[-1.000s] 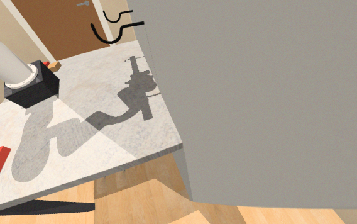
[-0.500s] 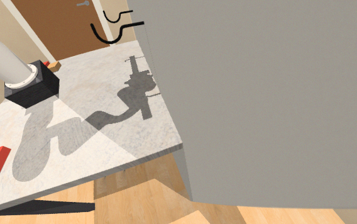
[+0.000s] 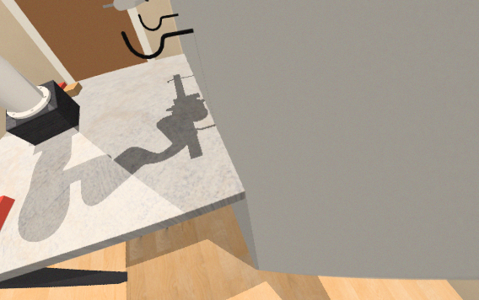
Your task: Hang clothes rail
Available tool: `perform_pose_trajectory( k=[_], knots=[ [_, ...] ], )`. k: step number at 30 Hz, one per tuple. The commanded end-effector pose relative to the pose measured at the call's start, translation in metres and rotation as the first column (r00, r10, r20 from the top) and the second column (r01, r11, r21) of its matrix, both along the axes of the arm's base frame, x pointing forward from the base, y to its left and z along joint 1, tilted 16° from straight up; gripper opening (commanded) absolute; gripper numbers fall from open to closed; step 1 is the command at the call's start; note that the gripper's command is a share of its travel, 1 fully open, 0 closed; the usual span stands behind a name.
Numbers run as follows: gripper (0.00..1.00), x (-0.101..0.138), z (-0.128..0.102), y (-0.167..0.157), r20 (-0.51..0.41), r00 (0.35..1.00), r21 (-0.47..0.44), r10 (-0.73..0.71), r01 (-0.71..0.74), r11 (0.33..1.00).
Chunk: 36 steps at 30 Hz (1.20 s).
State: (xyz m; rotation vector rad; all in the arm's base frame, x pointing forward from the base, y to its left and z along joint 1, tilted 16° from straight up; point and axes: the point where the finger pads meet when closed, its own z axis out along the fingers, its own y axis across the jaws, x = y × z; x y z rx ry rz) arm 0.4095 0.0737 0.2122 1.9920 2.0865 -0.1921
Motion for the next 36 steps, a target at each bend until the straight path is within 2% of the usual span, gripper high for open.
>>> perform_pose_trajectory(
  k=[1, 36],
  knots=[
    [0.00, 0.002, -0.004, -0.001, 0.005, 1.000, 0.002, 0.001, -0.001, 1.000],
    [0.00, 0.006, -0.053, -0.014, 0.005, 1.000, 0.001, 0.001, -0.001, 1.000]
  ],
)
